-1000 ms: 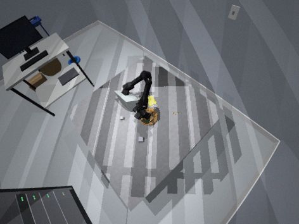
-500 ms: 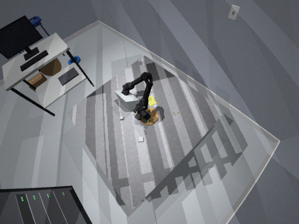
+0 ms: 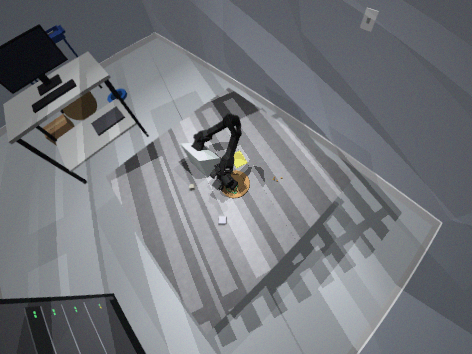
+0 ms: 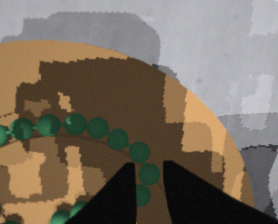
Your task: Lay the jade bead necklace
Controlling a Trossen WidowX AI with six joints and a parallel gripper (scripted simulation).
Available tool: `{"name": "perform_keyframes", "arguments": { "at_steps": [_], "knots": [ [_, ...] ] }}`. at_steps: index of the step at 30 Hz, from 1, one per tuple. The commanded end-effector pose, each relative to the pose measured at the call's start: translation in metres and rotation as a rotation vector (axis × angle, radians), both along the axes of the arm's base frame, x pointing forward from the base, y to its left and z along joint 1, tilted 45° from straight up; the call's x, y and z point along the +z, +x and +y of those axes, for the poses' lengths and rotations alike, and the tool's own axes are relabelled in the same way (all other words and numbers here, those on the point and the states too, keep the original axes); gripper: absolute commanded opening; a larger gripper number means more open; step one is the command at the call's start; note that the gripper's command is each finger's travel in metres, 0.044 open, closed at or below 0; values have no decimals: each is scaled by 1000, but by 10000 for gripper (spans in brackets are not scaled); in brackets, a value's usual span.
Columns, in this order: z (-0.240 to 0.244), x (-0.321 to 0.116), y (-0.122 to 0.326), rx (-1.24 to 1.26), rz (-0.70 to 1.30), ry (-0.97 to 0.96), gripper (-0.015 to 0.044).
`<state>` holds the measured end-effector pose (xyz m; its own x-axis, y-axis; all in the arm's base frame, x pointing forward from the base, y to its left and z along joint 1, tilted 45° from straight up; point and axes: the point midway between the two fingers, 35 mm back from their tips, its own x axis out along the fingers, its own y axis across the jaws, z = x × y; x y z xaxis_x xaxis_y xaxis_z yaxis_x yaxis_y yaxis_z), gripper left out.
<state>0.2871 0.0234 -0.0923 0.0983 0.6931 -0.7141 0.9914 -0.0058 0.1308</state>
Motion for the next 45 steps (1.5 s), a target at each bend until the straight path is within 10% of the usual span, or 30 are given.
{"name": "perform_keyframes", "arguments": {
  "at_steps": [1, 45],
  "knots": [
    [0, 0, 0, 0, -1, 0, 0],
    [-2, 0, -3, -3, -1, 3, 53]
  ]
}}
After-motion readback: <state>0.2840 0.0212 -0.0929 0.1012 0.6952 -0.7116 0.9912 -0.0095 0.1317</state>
